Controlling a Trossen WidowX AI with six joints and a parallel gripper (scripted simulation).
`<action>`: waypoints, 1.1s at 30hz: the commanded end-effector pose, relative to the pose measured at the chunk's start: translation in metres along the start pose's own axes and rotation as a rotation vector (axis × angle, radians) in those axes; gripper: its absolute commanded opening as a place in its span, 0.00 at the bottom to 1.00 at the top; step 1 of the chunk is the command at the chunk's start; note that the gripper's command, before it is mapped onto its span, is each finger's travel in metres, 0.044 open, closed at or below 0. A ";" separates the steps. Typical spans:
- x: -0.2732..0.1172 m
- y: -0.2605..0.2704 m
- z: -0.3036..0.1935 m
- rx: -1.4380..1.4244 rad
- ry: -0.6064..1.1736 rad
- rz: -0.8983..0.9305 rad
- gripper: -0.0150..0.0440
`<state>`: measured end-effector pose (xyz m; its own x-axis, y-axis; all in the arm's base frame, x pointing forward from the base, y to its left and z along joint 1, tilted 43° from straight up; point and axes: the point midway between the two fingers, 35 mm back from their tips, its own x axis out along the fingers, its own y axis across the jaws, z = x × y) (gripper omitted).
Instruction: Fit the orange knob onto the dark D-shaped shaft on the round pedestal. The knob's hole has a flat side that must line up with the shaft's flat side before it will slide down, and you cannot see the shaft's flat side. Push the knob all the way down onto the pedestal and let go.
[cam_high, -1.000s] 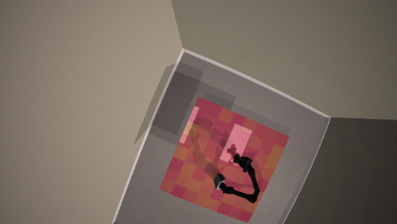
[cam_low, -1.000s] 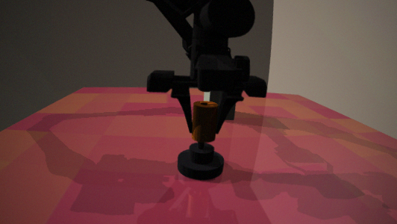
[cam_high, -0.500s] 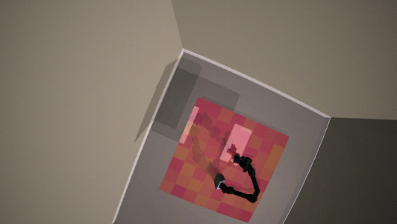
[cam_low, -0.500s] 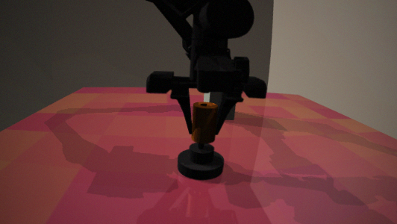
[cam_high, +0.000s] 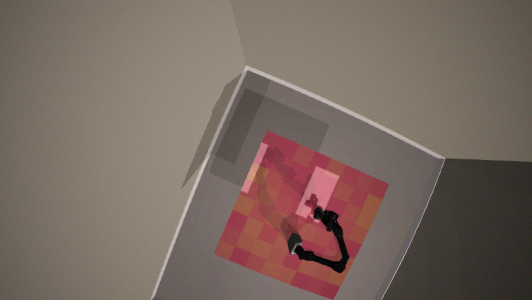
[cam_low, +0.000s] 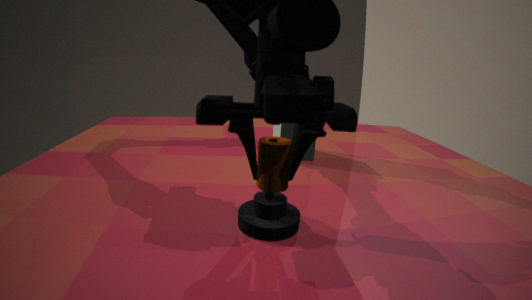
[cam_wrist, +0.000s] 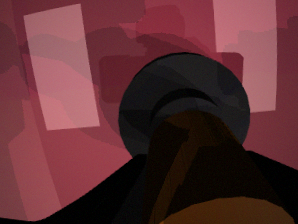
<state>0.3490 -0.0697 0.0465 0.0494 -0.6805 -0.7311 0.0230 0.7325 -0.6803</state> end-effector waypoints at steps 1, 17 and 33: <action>0.000 -0.001 0.002 0.000 -0.005 -0.003 0.25; -0.005 -0.002 0.001 0.000 -0.005 -0.003 0.25; -0.001 -0.003 0.003 -0.052 -0.005 -0.003 0.25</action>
<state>0.3500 -0.0709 0.0502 0.0489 -0.6810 -0.7307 -0.0244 0.7305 -0.6825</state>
